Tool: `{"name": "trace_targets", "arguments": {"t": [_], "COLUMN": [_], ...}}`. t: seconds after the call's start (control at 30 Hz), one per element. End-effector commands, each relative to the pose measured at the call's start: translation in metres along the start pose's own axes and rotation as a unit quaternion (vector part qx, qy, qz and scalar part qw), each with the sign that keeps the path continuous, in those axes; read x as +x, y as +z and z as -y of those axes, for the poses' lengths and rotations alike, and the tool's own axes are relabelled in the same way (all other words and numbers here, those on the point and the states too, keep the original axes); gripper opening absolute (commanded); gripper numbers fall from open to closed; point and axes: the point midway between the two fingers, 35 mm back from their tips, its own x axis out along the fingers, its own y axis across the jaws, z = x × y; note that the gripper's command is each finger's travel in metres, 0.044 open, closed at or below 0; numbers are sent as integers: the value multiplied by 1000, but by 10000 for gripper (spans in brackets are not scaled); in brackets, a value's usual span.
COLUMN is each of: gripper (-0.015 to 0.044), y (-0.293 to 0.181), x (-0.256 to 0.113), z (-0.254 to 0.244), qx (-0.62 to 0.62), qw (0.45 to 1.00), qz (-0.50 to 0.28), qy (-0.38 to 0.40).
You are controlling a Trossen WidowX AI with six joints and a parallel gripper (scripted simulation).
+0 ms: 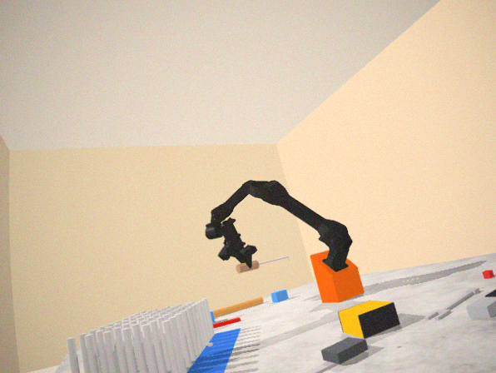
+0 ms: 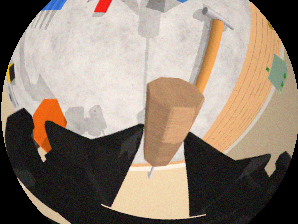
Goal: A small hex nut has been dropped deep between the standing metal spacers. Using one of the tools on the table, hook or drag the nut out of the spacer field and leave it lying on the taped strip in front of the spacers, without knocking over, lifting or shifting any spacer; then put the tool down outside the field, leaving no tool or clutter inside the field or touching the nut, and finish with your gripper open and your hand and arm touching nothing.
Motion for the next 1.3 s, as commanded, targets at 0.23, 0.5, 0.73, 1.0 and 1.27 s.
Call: {"name": "trace_targets", "arguments": {"t": [0.23, 0.5, 0.73, 1.0, 1.27], "gripper": [0, 0, 0, 0, 0], "y": [7, 12, 16, 21, 26], "x": [10, 19, 26, 35, 43], "z": [0, -2, -3, -5, -7], "qx": [3, 3, 3, 3, 3], "qw": [1000, 1000, 1000, 1000, 1000], "qz": [0, 0, 0, 0, 0], "qy": [-4, -4, -4, -4, -4]}}
